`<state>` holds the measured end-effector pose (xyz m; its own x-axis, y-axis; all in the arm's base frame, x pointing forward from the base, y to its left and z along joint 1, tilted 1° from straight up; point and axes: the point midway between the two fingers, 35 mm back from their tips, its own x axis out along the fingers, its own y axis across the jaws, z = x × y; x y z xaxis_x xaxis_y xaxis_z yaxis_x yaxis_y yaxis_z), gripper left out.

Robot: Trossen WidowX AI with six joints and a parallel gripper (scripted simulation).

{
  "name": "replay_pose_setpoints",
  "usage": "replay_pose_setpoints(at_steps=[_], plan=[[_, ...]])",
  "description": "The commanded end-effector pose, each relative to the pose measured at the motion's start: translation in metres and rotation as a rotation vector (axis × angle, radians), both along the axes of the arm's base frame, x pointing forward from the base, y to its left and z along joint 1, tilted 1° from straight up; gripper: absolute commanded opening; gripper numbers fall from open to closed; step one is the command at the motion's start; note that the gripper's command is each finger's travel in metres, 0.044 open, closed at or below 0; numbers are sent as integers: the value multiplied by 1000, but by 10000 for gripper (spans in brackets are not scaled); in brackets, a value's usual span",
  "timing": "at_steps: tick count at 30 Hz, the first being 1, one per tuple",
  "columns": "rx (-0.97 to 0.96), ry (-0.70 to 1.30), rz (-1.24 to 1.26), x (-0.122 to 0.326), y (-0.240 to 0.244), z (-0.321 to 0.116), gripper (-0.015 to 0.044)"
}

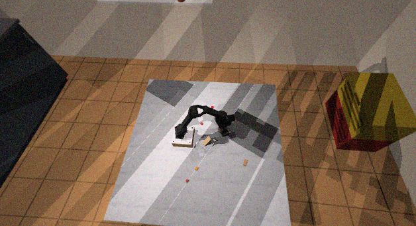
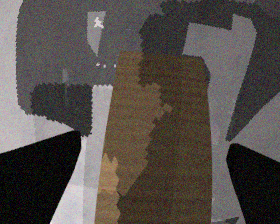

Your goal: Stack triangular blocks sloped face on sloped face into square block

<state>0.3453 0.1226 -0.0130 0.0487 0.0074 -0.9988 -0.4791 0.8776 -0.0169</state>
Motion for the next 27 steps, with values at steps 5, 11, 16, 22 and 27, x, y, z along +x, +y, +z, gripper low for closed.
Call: replay_pose_setpoints(at_steps=[5, 11, 16, 22, 27], plan=[[3, 4, 1, -1, 0, -2, 204], [3, 4, 1, -1, 0, -2, 144], [3, 4, 1, -1, 0, -2, 72], [3, 4, 1, -1, 0, 12, 0], [4, 4, 0, -2, 0, 29, 0]])
